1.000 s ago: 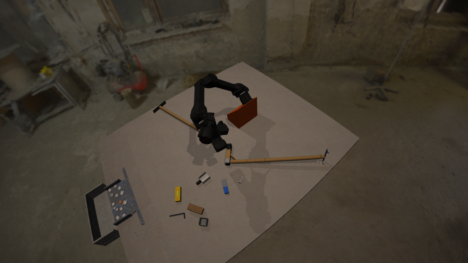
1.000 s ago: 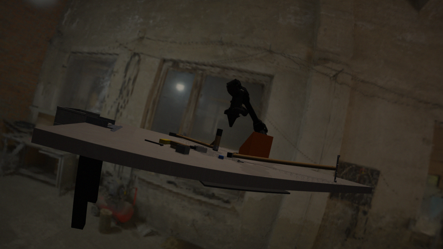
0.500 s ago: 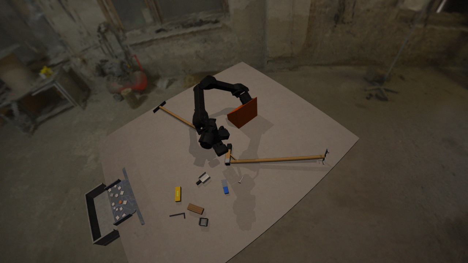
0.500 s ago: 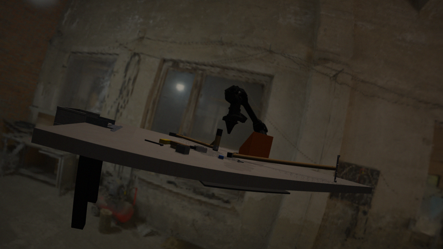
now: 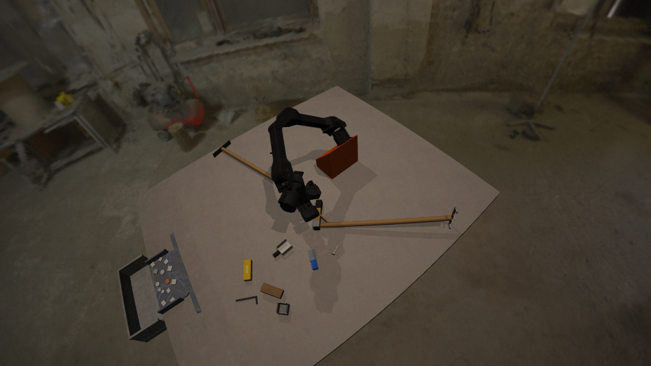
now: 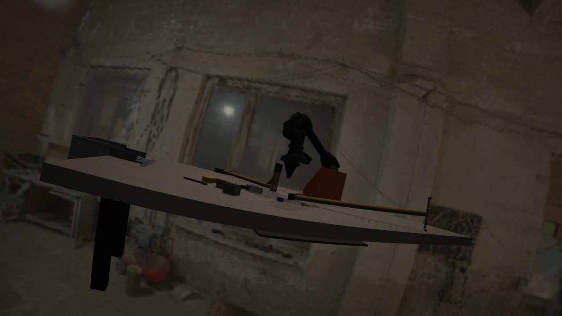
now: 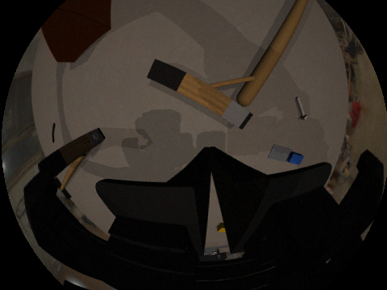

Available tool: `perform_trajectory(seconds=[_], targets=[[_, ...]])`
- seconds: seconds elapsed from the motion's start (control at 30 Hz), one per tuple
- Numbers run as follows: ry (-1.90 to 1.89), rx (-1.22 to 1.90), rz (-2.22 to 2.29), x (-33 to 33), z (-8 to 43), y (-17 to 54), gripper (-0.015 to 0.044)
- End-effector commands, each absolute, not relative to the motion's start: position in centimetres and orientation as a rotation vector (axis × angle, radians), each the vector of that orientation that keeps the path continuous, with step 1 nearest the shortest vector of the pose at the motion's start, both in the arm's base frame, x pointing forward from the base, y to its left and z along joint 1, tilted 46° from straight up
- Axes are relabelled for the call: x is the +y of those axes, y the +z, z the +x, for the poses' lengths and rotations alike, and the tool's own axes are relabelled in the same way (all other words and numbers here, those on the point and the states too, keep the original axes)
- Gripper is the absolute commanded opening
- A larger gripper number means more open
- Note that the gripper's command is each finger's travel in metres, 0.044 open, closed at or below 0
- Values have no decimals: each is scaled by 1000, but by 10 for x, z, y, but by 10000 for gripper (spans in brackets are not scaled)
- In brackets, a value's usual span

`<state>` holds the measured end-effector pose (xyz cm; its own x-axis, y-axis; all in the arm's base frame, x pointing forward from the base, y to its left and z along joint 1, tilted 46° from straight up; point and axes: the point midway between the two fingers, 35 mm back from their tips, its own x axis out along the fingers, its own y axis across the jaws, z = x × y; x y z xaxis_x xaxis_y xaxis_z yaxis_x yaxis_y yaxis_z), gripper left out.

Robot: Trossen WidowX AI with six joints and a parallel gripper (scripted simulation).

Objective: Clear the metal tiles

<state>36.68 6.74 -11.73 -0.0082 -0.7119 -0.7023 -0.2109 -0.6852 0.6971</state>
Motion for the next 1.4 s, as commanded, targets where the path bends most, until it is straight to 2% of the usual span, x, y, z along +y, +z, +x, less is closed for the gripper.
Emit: perform_trajectory(seconds=[0.0, 1.37], targets=[[-1738, -955, 1874, 61, 365, -122, 0], [-1740, -952, 1879, 98, 383, -157, 0]])
